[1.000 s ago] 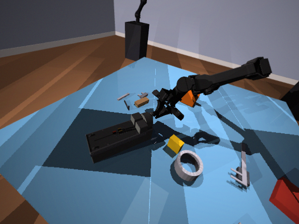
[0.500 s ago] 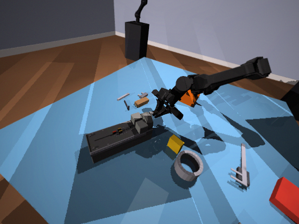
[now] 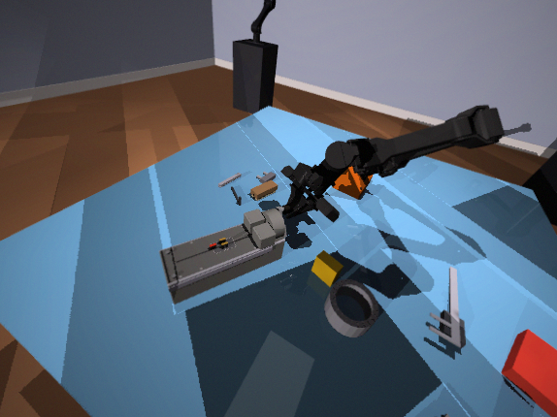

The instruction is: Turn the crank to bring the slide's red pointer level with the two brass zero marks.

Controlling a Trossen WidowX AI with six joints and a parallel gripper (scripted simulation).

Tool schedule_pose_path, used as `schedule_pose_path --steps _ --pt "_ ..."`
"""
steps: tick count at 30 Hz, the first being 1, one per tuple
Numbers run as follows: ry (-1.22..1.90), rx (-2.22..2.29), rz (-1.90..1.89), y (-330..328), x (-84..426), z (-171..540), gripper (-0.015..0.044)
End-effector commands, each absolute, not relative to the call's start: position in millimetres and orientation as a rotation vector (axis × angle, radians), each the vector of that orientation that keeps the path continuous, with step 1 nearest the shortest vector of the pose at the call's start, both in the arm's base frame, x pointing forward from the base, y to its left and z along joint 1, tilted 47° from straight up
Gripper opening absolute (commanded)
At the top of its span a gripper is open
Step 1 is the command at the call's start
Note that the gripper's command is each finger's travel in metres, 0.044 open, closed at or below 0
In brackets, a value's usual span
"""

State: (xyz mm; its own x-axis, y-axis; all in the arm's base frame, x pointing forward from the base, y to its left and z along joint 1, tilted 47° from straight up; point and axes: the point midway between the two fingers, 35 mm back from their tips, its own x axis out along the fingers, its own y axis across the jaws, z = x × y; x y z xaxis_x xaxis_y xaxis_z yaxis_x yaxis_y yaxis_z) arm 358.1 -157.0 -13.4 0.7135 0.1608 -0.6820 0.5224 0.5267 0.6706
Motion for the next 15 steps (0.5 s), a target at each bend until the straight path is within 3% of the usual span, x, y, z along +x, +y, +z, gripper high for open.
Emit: schedule_pose_path --steps 1,15 --pt "0.788 1.02 -0.263 -158.8 354.1 -21.8 0.0" --pt "0.788 1.02 -0.263 -156.9 352.3 -30.7 0.0"
